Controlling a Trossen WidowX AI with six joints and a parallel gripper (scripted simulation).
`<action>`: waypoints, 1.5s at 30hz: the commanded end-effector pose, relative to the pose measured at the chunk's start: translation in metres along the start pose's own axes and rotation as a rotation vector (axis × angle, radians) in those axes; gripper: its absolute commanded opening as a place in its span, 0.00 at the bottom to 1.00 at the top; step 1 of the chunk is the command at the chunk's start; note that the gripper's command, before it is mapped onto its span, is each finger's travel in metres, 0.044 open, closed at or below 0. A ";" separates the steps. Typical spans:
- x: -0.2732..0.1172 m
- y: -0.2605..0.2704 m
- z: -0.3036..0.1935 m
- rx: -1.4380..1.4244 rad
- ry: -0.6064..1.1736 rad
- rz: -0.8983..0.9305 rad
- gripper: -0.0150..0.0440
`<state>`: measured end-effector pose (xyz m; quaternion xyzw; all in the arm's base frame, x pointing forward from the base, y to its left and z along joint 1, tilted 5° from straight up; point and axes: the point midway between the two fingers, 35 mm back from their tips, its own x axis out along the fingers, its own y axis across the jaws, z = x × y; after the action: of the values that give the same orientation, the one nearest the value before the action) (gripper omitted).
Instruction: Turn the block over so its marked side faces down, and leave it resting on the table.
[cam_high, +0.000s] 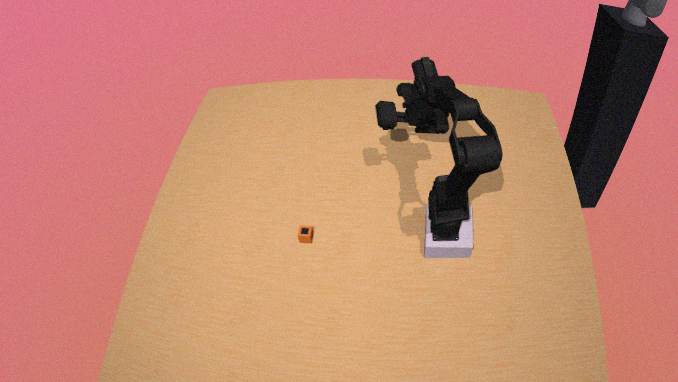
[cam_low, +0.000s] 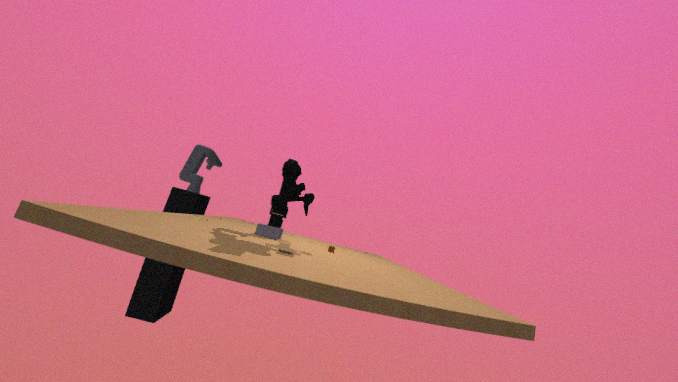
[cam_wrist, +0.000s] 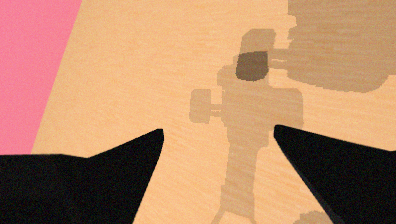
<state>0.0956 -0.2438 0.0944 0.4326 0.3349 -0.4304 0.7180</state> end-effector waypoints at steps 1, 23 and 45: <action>0.015 0.046 -0.004 -0.196 0.122 0.026 1.00; 0.043 0.261 -0.169 -1.201 0.608 0.048 1.00; 0.083 0.255 -0.211 -1.276 0.636 0.039 1.00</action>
<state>0.3394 -0.0147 0.0343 0.0382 0.7033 0.0112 0.7098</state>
